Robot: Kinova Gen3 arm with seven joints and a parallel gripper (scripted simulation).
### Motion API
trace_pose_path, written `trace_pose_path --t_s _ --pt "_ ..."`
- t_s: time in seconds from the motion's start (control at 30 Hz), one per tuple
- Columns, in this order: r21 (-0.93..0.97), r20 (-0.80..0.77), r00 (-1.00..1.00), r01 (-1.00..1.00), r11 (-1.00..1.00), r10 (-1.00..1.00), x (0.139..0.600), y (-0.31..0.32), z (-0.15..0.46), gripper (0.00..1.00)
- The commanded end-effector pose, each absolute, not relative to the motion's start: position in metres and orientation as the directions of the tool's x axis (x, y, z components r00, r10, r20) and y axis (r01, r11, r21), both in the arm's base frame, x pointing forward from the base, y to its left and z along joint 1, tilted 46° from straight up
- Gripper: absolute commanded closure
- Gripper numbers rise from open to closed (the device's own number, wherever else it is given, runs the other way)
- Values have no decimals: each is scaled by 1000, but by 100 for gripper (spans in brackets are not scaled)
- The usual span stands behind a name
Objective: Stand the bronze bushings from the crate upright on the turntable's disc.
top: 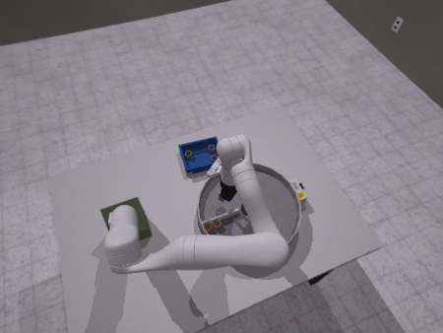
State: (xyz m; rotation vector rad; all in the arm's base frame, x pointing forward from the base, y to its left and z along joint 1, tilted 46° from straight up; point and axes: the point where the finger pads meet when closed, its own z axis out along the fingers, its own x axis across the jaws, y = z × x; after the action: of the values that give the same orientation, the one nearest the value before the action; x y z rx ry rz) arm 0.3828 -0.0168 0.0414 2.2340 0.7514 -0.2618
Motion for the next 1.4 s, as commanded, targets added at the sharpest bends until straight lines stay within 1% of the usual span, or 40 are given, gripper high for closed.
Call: trace_pose_path --t_s 0.0,0.5,0.8,1.37 --pt "592 -403 803 594 -545 438 381 -17 43 100" --pt "592 -404 803 594 -544 438 381 -18 43 100" --pt "592 -404 803 595 -544 438 382 -33 27 100" --pt "592 -403 803 594 -545 438 382 -33 27 100"
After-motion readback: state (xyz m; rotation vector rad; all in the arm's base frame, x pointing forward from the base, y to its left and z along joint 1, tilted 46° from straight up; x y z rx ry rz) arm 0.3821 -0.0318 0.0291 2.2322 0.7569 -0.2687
